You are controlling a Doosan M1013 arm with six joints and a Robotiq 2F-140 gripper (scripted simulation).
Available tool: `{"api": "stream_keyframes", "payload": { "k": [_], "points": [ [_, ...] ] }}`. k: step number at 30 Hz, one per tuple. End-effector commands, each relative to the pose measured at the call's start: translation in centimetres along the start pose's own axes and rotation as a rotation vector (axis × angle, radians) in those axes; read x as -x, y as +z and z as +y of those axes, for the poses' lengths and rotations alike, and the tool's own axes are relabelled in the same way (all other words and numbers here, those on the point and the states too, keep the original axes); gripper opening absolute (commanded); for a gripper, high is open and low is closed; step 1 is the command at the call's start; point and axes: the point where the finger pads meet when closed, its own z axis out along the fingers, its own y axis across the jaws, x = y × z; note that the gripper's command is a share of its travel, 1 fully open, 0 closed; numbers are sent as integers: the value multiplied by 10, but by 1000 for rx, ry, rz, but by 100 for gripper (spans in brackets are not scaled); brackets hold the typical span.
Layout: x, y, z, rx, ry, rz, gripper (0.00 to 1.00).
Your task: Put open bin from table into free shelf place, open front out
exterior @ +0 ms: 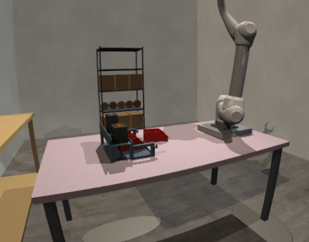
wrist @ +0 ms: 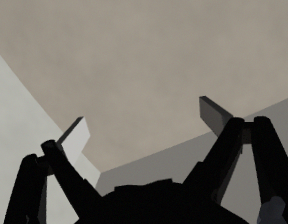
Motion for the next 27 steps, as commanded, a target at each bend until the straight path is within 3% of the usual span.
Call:
{"api": "stream_keyframes", "payload": {
  "k": [1,27],
  "points": [
    [0,0,0,0,0,0,100],
    [0,-1,2,9,-1,-1,100]
  ]
}}
